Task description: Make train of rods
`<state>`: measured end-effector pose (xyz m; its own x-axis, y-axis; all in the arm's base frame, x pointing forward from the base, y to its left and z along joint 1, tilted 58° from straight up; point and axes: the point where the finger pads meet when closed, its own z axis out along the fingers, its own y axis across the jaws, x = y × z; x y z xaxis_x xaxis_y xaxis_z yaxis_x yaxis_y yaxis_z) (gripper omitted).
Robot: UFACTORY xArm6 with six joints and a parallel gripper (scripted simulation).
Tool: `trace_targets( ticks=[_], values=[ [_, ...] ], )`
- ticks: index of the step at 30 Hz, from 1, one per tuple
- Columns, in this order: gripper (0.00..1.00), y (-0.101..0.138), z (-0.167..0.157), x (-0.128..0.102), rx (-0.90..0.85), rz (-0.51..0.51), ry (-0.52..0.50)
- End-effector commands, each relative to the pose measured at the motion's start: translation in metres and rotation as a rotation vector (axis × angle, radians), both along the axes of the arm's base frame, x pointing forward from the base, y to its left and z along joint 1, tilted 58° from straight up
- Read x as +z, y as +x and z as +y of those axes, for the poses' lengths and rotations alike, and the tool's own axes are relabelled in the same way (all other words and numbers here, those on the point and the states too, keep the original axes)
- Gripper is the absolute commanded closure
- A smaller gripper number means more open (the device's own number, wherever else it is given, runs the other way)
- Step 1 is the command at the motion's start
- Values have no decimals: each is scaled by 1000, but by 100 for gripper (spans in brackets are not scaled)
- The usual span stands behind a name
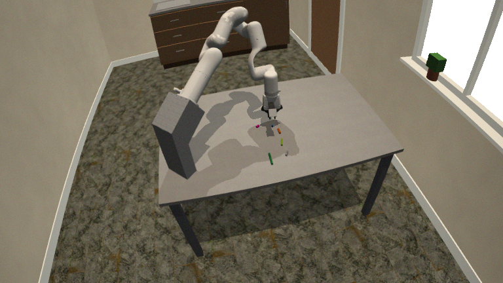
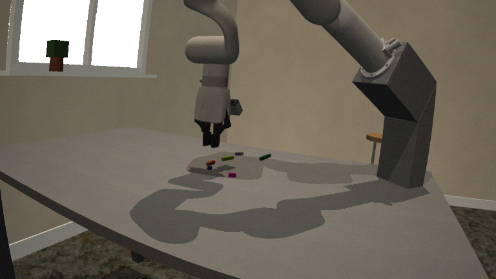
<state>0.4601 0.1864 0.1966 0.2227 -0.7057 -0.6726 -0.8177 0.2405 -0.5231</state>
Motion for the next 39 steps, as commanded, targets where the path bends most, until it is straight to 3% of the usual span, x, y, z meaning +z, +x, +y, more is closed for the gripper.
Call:
trace_targets(
  ticks=[1,39],
  values=[
    [76,0,0,1,-1,-1,0],
    [76,6,8,-5,5,-8,-8]
  ],
)
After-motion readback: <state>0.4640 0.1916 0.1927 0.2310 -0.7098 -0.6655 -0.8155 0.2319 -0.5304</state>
